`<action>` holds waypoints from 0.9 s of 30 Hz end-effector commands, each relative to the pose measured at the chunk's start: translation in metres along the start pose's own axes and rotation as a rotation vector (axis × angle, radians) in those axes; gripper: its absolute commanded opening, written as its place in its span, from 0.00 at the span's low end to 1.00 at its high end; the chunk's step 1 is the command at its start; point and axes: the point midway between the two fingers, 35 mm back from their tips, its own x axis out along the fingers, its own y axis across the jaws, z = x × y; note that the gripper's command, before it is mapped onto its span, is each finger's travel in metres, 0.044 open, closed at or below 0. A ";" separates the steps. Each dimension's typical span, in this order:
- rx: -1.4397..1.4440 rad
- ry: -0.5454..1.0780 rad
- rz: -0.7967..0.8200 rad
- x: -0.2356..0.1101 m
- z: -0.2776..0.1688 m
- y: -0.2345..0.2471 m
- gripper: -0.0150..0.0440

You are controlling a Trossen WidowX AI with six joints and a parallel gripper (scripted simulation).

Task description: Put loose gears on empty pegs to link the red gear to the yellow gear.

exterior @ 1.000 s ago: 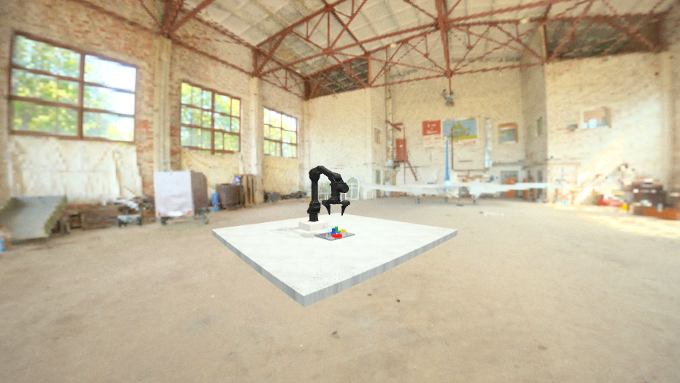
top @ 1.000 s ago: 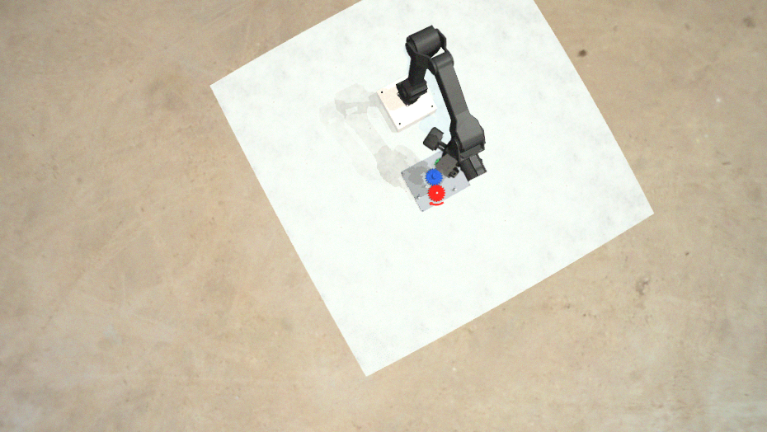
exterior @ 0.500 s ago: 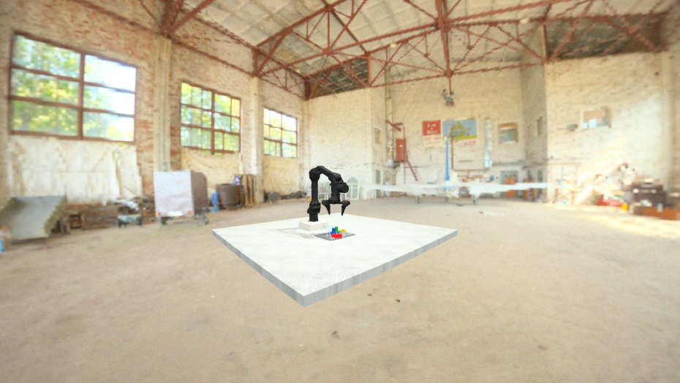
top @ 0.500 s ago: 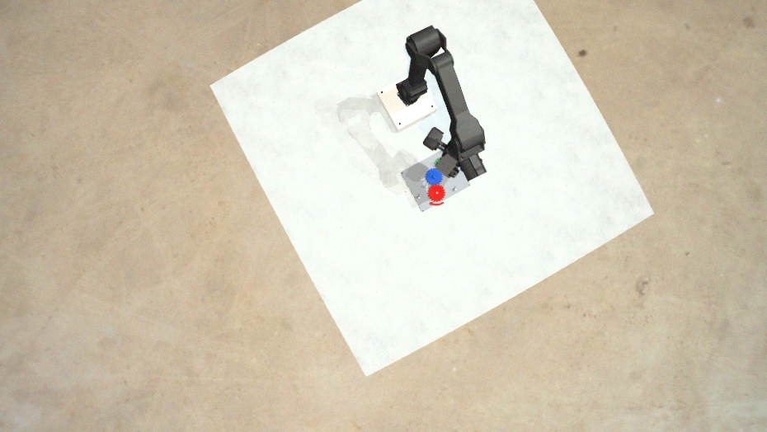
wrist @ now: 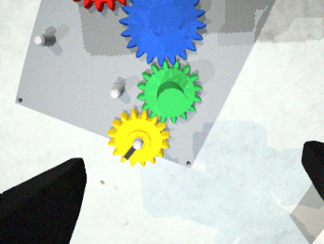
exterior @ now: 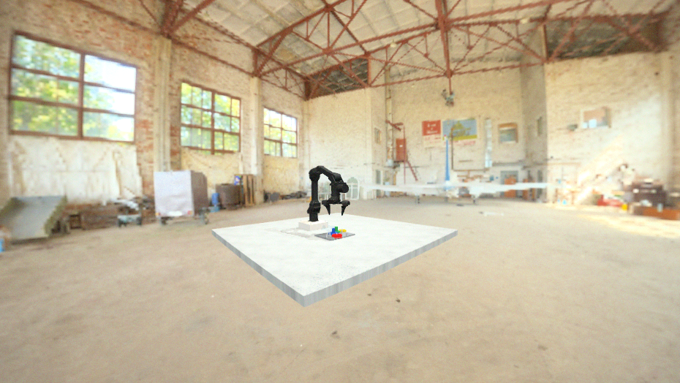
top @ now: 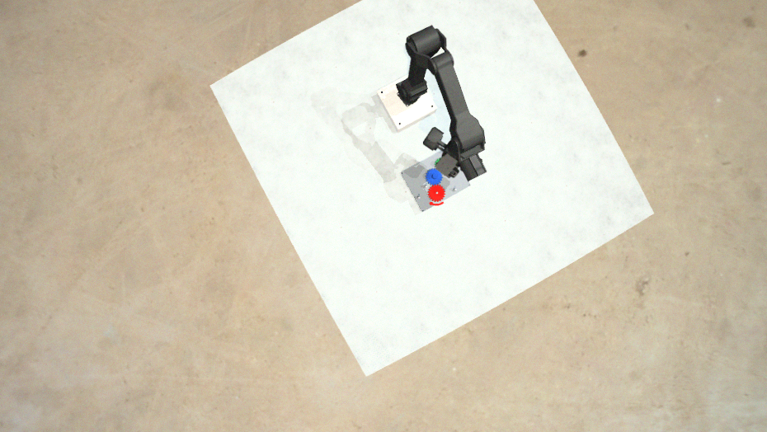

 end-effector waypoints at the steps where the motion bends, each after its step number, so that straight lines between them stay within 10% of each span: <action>1: -0.004 -0.001 0.001 -0.001 0.000 0.000 1.00; 9: -0.024 0.005 0.018 -0.006 -0.024 0.017 1.00; 27: -0.004 0.027 0.006 -0.047 -0.256 0.046 1.00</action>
